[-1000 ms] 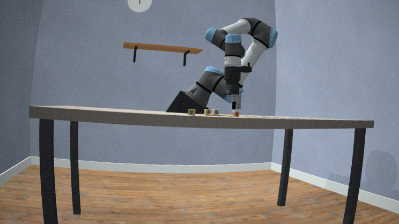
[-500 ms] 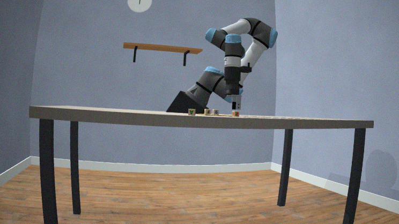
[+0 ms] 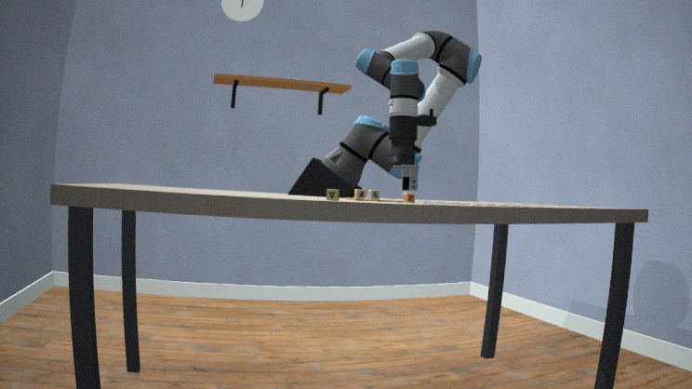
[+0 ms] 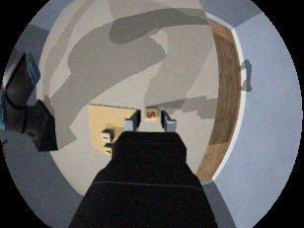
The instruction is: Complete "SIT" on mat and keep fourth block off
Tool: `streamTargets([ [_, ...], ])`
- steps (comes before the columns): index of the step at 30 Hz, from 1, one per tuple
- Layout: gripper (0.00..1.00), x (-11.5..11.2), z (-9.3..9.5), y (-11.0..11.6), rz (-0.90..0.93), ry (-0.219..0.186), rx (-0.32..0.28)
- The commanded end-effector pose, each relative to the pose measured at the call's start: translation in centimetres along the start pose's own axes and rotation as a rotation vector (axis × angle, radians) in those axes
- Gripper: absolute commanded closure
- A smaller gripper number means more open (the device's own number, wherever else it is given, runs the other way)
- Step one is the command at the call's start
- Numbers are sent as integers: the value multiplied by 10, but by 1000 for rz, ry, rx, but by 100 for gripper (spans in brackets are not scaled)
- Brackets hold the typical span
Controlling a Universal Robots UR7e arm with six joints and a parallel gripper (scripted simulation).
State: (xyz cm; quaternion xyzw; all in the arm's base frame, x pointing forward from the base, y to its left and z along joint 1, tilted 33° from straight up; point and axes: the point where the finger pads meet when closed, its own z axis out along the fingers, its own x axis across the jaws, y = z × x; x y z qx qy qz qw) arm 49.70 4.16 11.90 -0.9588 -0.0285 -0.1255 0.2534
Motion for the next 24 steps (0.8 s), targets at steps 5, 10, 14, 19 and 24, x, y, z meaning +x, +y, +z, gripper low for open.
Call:
streamTargets([
  [5, 21, 0, 0, 0, 0, 1, -1],
  [10, 21, 0, 0, 0, 0, 1, -1],
  [14, 21, 0, 2, 0, 0, 1, -1],
  [19, 21, 0, 6, 0, 0, 1, -1],
  [24, 21, 0, 16, 0, 0, 1, -1],
])
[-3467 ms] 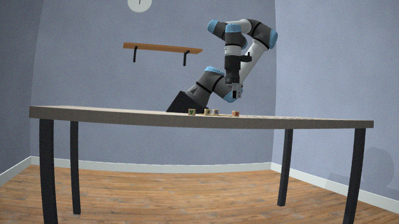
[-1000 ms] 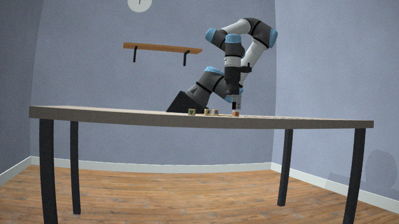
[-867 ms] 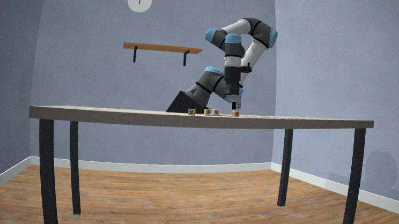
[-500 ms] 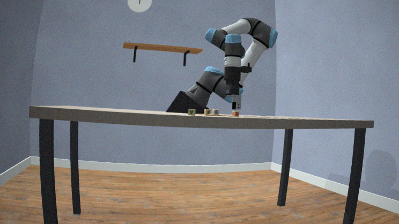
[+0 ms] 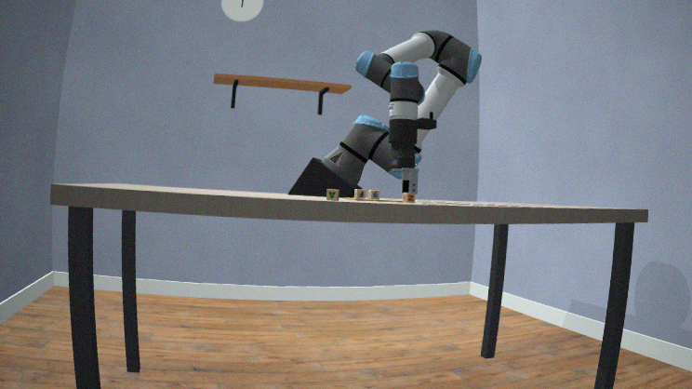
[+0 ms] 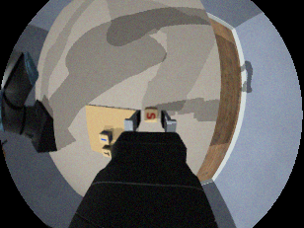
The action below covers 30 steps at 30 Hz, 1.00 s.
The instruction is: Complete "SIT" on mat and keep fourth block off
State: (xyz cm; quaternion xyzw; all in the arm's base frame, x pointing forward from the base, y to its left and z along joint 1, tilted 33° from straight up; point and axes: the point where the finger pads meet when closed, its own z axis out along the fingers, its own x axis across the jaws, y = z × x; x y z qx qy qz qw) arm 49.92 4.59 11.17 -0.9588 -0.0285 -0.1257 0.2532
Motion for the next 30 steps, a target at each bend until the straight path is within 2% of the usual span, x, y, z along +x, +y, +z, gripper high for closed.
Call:
streamTargets([
  [1, 21, 0, 9, 0, 0, 1, 0],
  [13, 21, 0, 23, 0, 0, 1, 0],
  [30, 21, 0, 23, 0, 0, 1, 0],
])
